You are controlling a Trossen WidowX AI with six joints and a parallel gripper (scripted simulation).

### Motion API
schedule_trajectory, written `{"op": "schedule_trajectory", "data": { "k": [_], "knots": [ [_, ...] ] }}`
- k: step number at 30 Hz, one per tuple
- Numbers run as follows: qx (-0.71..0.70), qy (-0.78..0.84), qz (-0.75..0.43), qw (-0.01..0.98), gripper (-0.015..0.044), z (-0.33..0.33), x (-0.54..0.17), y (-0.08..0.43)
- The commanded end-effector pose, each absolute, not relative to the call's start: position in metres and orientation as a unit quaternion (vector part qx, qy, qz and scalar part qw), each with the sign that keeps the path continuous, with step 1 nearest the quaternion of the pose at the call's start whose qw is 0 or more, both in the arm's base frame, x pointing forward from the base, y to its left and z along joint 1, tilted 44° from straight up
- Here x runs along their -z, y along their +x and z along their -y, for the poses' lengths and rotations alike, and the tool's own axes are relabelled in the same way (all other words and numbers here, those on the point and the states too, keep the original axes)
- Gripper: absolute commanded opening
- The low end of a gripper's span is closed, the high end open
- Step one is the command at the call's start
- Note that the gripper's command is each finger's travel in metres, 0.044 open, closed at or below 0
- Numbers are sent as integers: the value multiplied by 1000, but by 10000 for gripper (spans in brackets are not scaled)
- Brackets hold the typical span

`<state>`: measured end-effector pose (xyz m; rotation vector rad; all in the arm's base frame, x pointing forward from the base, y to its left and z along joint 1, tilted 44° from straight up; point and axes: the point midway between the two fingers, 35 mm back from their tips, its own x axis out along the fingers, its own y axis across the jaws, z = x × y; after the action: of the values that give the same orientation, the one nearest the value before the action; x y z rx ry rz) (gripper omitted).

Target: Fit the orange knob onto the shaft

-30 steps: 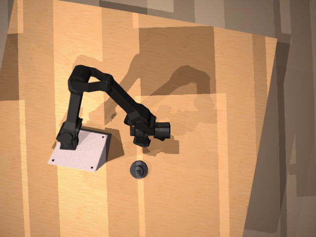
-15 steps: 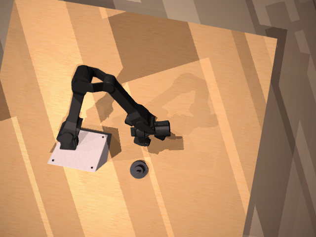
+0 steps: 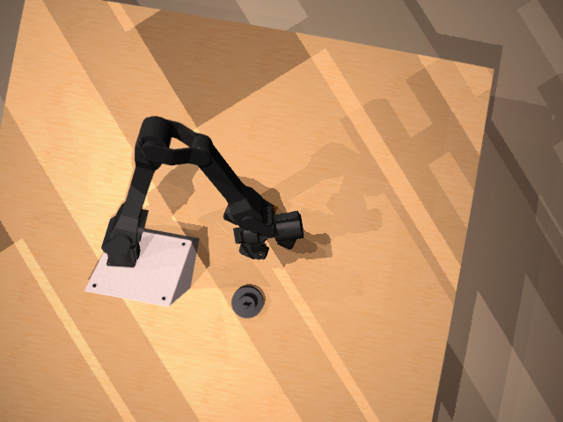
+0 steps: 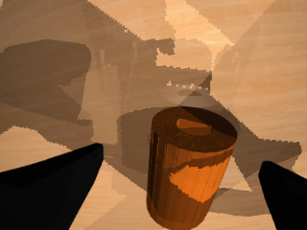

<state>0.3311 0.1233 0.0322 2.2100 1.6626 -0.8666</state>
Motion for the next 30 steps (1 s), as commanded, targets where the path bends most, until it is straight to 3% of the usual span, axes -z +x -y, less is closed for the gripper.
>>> {"op": "schedule_trajectory", "data": {
  "k": [1, 3, 11, 20, 30],
  "knots": [
    [302, 755, -569, 120, 440, -128, -25, 330],
    [302, 755, -569, 120, 440, -129, -25, 330],
    [302, 755, -569, 120, 240, -129, -25, 330],
    [302, 755, -569, 120, 240, -129, -25, 330],
    [302, 755, -569, 120, 179, -129, -25, 330]
  ]
}}
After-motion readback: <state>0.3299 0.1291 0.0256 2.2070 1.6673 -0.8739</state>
